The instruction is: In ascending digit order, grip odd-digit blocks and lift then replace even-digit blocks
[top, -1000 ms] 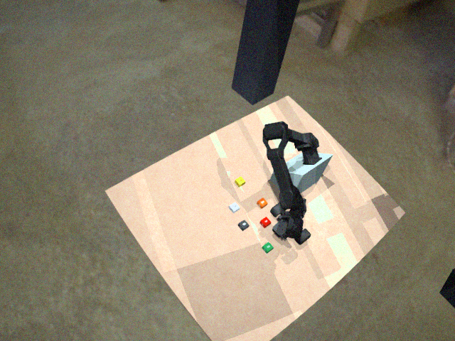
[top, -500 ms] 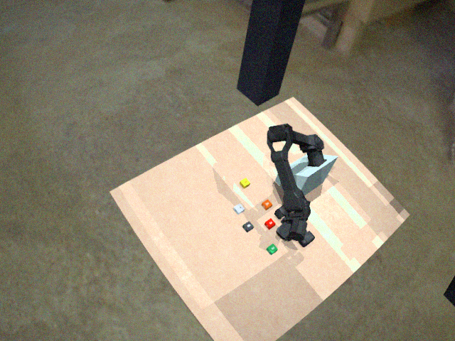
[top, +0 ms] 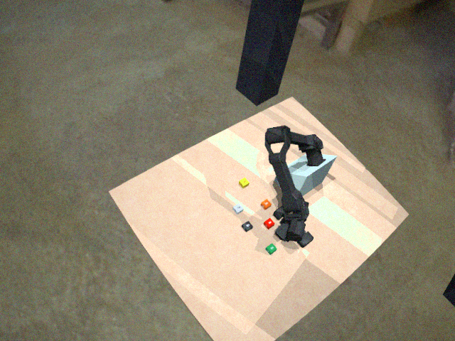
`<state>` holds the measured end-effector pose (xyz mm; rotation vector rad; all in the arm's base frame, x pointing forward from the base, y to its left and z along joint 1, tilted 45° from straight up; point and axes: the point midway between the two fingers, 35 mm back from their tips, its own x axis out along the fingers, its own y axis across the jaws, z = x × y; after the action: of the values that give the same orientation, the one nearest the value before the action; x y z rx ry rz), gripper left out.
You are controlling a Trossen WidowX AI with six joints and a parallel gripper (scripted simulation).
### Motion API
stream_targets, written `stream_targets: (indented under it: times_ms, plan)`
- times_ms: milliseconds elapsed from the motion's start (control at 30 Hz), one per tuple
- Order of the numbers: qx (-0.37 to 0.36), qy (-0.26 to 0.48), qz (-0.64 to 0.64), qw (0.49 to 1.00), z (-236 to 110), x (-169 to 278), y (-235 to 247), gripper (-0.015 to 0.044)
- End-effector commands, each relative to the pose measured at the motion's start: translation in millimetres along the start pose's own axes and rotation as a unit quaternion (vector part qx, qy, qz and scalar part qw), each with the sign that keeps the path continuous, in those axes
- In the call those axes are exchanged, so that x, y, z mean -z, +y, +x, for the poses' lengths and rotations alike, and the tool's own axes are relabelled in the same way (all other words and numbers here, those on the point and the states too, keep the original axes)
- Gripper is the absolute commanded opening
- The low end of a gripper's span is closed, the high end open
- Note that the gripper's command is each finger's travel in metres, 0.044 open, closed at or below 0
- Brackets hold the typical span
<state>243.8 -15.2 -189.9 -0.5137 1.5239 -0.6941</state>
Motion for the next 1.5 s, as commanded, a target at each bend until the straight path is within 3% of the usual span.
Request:
stream_targets:
  times_ms: [0,300,400,500,633,700,833,1000,1267,1467]
  plan:
    - [0.002,-0.002,-0.001,1.0,0.1,-0.6,-0.5,0.0172]
    - [0.002,-0.002,-0.001,1.0,0.1,-0.6,-0.5,0.04]
    - [0.002,-0.002,-0.001,1.0,-2.8,-0.7,-0.3,0.04]
    - [0.001,-0.002,-0.001,1.0,-33.5,-0.8,0.3,0.04]
    - [0.001,-0.002,-0.001,1.0,-36.5,-0.6,0.2,0.04]
    - [0.0,-0.002,-0.002,1.0,-49.3,-2.0,1.3,0.0348]
    - [-0.001,-0.002,-0.002,1.0,-114.6,-0.8,1.5,0.0242]
    - [-0.001,-0.002,-0.002,1.0,-118.1,-0.4,1.3,0.012]
    - [-0.002,-0.002,-0.002,1.0,-118.5,-2.5,-0.8,0.012]
    - [-0.016,-0.005,-0.006,1.0,-125.1,-62.3,-84.6,0.012]
